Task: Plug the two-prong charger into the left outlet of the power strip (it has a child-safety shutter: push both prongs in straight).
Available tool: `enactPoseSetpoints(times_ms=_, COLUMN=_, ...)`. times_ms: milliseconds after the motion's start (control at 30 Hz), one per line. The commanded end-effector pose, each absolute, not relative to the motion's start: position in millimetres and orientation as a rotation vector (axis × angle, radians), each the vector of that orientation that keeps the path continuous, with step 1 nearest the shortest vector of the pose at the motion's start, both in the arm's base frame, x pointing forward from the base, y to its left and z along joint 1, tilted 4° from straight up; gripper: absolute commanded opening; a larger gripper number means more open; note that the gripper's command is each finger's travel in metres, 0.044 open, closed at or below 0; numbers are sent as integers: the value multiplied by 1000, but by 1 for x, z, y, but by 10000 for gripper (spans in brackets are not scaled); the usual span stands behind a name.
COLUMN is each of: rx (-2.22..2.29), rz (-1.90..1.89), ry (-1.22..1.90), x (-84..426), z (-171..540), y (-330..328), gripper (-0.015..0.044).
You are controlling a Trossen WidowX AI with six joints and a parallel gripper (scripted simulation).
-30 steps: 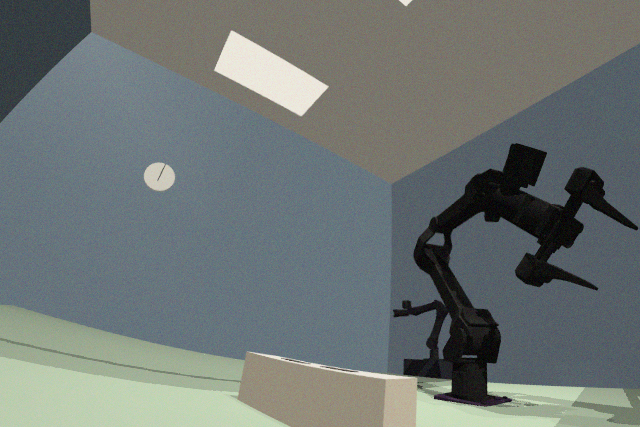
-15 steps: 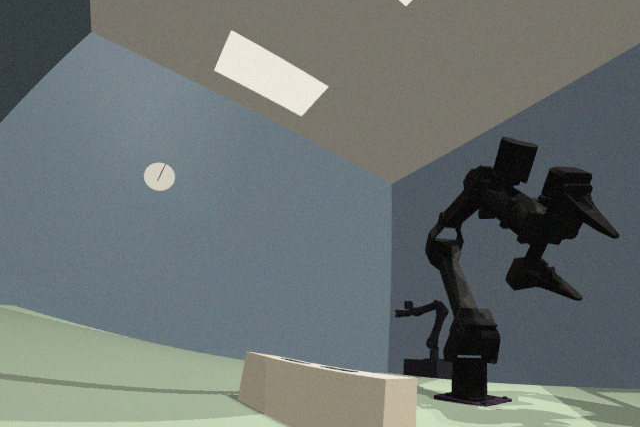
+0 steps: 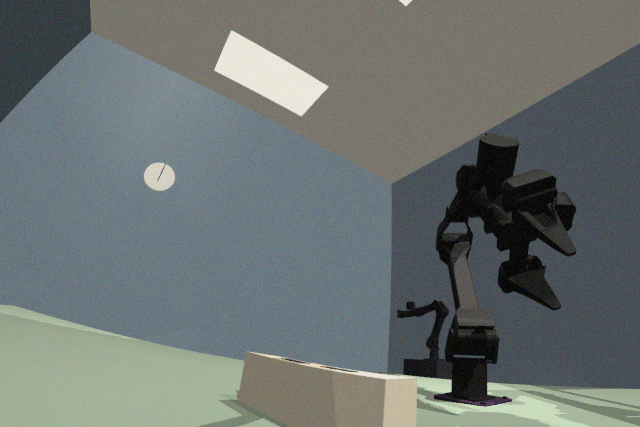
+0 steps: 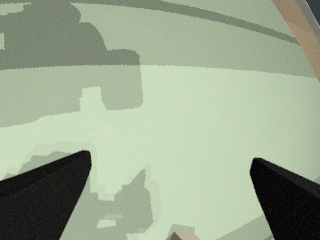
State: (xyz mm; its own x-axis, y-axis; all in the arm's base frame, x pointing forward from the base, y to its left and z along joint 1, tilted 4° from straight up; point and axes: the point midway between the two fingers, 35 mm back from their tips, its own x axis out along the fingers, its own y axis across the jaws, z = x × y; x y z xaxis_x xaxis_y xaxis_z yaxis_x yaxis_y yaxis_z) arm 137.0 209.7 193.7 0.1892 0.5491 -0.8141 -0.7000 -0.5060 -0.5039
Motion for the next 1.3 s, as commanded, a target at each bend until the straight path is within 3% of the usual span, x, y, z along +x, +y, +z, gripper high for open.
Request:
enactPoseSetpoints(times_ms=0, rx=-1390, rz=1489, ry=260, x=148, z=189, y=202, gripper=440)
enactPoseSetpoints(times_ms=1267, rx=-728, rz=865, ry=1083, x=228, z=150, y=105, gripper=440)
